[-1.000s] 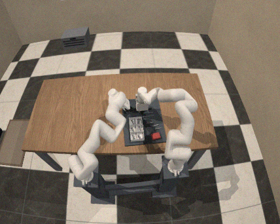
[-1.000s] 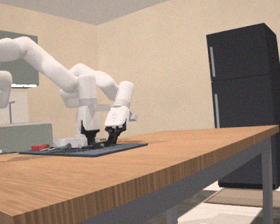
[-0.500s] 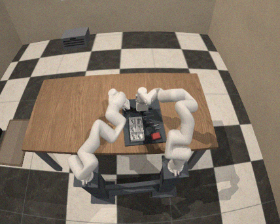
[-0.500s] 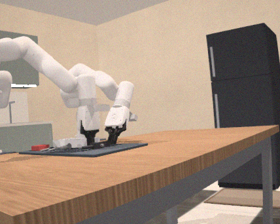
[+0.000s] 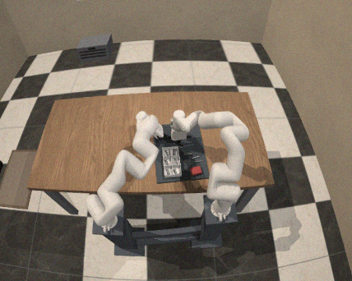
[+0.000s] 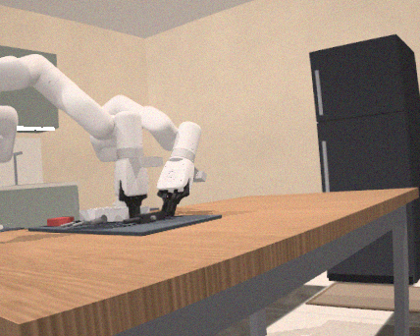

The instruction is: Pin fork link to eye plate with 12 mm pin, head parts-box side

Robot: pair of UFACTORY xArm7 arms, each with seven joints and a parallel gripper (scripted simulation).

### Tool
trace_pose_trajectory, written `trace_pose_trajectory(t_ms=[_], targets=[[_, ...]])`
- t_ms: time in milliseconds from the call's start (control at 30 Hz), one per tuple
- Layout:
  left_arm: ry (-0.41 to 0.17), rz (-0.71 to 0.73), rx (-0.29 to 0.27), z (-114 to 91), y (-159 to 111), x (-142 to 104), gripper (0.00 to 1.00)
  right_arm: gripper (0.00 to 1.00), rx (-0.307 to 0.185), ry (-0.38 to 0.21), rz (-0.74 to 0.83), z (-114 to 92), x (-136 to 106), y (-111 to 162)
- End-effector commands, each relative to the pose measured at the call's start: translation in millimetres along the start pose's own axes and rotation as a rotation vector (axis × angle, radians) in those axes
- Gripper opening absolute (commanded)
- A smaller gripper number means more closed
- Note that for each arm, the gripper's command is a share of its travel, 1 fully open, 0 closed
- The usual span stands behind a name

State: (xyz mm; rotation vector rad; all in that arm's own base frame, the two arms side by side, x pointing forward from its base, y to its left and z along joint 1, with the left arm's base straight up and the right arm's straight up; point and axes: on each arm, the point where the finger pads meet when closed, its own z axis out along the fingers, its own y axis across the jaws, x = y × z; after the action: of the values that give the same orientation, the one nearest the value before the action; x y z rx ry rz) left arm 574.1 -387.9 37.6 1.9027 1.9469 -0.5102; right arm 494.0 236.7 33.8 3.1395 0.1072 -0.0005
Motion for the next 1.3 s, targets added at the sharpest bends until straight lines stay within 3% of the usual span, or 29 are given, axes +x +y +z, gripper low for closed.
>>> trace_pose_trajectory(t_ms=[0, 767, 1267], targets=[[-0.002, 0.002, -0.004, -2.0, 1.3, -1.6, 0.00, 0.00, 0.002, 0.005, 0.000, -2.2, -0.3, -0.8], [-0.002, 0.002, -0.004, -2.0, 1.3, -1.6, 0.00, 0.00, 0.002, 0.005, 0.000, -3.2, -1.0, -0.8], [-0.002, 0.002, -0.004, -2.0, 1.3, -1.6, 0.00, 0.00, 0.002, 0.005, 0.000, -18.9, -1.1, -0.8]])
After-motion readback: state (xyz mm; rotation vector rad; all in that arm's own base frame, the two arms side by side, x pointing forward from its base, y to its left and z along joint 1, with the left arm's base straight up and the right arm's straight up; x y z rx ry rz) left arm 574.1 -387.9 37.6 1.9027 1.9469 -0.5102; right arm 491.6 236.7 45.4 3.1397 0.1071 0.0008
